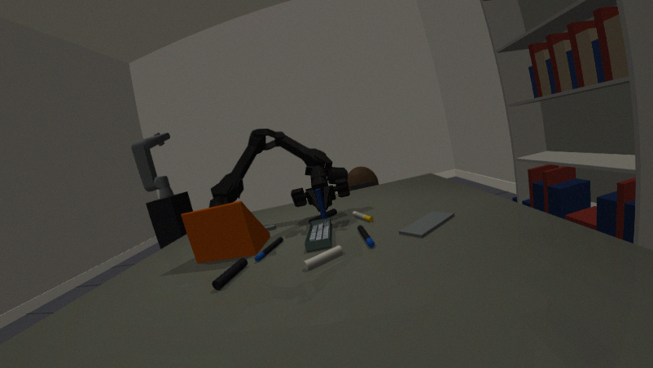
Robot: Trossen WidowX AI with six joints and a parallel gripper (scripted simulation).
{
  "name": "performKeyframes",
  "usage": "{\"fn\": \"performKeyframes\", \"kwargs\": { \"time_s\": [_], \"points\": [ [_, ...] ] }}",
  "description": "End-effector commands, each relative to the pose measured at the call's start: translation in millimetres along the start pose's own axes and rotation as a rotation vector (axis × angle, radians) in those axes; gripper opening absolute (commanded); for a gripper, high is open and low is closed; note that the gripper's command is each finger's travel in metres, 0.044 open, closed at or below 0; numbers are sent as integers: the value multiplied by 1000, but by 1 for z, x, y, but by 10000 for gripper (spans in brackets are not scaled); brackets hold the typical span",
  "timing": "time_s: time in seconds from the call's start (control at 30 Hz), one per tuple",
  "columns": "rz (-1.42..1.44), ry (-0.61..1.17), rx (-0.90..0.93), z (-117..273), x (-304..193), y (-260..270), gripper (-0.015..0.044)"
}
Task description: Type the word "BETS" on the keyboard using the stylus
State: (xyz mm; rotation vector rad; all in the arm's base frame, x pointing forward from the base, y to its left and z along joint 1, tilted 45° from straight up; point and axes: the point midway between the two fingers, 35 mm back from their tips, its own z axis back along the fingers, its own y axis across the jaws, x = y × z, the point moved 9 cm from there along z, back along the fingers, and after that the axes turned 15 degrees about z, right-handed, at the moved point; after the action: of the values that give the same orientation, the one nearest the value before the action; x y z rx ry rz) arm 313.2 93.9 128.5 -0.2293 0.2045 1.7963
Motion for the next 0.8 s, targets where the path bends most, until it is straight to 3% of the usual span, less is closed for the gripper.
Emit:
{"fn": "performKeyframes", "kwargs": {
  "time_s": [0.0, 0.77],
  "points": [
    [-1, -3, 5, -1, -1, 0, 81],
    [-8, -3, 7, 15, -31, 8, 71]
  ]
}}
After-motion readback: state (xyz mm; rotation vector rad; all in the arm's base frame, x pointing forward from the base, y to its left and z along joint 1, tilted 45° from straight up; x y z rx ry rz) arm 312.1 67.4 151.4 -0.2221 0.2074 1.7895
